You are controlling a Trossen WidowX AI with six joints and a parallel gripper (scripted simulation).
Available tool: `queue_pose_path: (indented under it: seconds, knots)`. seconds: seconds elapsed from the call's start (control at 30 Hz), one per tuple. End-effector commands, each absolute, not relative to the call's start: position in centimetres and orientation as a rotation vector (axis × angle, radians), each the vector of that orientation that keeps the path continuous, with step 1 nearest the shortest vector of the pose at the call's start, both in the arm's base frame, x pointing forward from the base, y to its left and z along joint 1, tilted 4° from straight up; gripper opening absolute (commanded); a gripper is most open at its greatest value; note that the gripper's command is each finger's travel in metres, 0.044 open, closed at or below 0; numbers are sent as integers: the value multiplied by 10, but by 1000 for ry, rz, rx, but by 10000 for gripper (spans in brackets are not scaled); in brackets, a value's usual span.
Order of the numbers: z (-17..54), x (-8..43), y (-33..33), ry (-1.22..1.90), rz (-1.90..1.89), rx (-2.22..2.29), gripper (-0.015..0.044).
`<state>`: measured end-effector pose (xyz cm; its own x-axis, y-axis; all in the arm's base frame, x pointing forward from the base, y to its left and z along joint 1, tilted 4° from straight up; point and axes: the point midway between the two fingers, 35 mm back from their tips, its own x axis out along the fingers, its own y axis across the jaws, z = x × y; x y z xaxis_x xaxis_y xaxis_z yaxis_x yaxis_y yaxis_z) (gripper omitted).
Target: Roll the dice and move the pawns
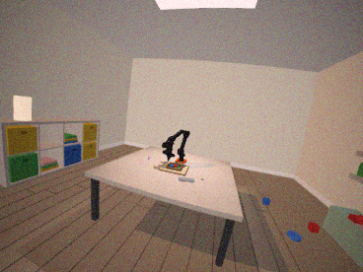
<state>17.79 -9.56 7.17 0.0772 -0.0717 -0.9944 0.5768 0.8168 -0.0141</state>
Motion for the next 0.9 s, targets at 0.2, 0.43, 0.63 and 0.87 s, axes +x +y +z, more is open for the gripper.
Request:
queue_pose_path:
  seconds: [0.2, 0.43, 0.63, 0.87]
  knots:
    - [55, 178, -95, 1433, -502, 443, 0]
    - [61, 179, -96, 1420, -510, 439, 157]
    - [79, 179, -96, 1424, -507, 440, 315]
    - [111, 175, -93, 1433, -502, 443, 440]
